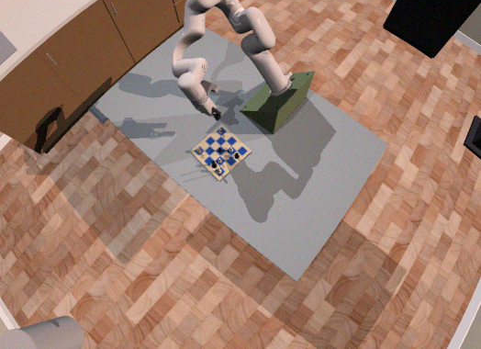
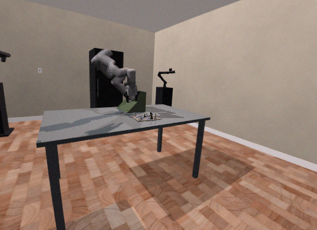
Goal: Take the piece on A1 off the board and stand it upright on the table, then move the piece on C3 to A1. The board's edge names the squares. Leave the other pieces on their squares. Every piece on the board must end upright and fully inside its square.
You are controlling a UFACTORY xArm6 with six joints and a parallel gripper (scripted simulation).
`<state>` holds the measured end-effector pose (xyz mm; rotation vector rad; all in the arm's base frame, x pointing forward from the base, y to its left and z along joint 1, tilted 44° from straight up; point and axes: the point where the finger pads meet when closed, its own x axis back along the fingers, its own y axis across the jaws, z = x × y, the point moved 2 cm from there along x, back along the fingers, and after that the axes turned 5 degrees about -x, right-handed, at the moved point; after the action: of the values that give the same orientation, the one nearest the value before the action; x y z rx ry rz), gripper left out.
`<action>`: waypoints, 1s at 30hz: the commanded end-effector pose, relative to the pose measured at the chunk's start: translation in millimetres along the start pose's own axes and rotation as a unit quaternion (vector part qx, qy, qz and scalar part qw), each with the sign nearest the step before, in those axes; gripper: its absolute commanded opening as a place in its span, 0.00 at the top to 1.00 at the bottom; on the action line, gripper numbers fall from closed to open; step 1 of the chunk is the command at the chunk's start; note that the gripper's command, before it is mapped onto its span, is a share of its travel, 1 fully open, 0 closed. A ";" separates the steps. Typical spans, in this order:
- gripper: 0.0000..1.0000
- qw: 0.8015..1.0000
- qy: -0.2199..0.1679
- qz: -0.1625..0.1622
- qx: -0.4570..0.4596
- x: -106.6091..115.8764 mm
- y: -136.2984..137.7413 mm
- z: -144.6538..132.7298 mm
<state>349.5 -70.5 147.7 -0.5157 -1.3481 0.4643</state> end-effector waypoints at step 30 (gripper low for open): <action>0.00 0.972 -0.074 0.085 0.208 -47.0 35.0 3.2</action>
<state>336.2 -53.8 107.2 -0.2534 -1.3033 0.9183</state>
